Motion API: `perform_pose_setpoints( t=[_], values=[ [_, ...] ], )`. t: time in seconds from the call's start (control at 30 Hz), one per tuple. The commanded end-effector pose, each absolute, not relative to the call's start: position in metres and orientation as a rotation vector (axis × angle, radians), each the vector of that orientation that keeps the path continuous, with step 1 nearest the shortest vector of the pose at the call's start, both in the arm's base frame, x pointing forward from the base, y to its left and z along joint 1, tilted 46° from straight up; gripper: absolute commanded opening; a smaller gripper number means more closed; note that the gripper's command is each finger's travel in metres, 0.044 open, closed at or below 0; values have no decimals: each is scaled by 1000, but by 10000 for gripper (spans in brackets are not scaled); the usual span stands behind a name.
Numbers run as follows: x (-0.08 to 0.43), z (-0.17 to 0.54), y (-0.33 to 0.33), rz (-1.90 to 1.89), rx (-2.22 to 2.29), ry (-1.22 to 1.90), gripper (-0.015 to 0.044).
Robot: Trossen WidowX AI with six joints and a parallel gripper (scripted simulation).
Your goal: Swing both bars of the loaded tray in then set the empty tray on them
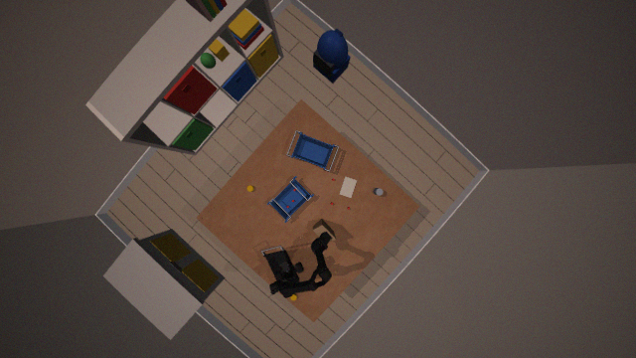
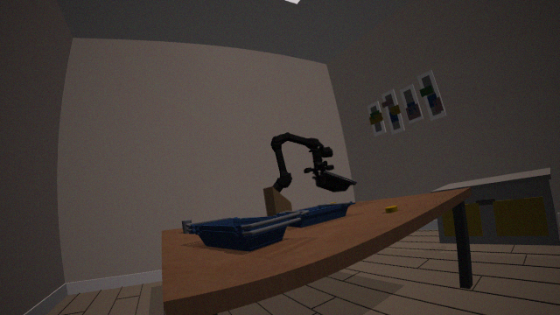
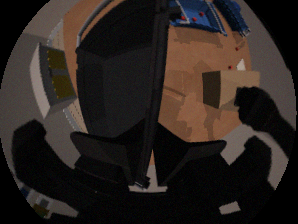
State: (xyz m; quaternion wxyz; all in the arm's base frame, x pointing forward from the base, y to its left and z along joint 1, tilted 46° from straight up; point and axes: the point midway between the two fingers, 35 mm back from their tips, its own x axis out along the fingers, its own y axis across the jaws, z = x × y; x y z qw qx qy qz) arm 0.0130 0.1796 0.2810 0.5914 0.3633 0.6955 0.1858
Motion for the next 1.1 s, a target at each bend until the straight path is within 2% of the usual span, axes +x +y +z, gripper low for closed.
perform_pose_setpoints(
  t=[0.0, 1.07],
  values=[
    [13, 287, 180, 452, 856, 1612, 0],
    [86, 256, 208, 134, 874, 1613, 0]
  ],
)
